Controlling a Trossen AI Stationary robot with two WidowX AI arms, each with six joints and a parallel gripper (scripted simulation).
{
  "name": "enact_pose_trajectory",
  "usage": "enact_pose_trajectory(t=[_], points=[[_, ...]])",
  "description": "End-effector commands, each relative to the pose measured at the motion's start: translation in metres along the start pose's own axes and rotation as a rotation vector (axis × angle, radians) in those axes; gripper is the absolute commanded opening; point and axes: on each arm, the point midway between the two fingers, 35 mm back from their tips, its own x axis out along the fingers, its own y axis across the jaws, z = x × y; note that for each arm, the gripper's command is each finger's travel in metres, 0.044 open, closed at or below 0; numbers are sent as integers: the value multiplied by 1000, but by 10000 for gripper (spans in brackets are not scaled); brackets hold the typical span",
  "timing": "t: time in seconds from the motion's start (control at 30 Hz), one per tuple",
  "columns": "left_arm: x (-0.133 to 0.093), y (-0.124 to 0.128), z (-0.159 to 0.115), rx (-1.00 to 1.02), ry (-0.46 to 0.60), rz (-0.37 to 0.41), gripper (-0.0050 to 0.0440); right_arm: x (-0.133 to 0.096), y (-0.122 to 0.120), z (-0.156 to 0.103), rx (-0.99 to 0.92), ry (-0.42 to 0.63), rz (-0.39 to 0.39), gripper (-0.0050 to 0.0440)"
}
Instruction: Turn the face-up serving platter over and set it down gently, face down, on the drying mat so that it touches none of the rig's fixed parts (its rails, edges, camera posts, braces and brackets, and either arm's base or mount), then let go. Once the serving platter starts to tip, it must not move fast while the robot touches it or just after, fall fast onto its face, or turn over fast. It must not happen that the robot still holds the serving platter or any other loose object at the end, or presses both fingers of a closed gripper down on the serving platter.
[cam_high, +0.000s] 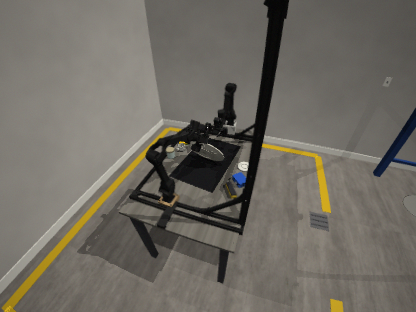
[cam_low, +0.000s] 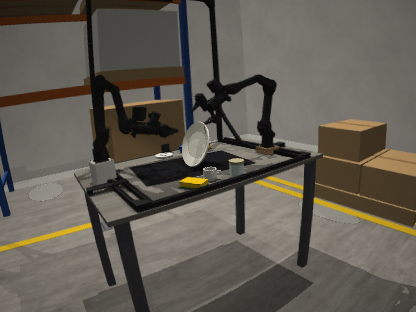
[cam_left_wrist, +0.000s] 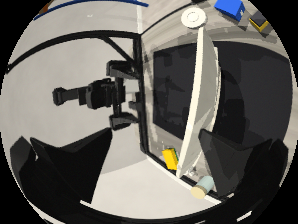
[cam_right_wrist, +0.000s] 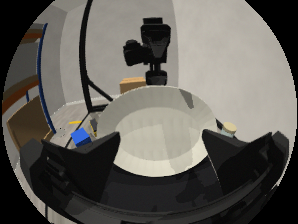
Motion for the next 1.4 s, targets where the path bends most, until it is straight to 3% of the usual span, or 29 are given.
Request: enact_pose_trajectory(t=[0.0,0.23,0.33,1.37], points=[[13,14,0,2,-2,22,440,0,0,0,4,1,0,440],[30,33,0,2,-2,22,440,0,0,0,4,1,0,440],[38,40,0,2,-2,57,440,0,0,0,4,1,0,440],[83,70,1,2,-2,58,440,0,0,0,4,1,0,440]])
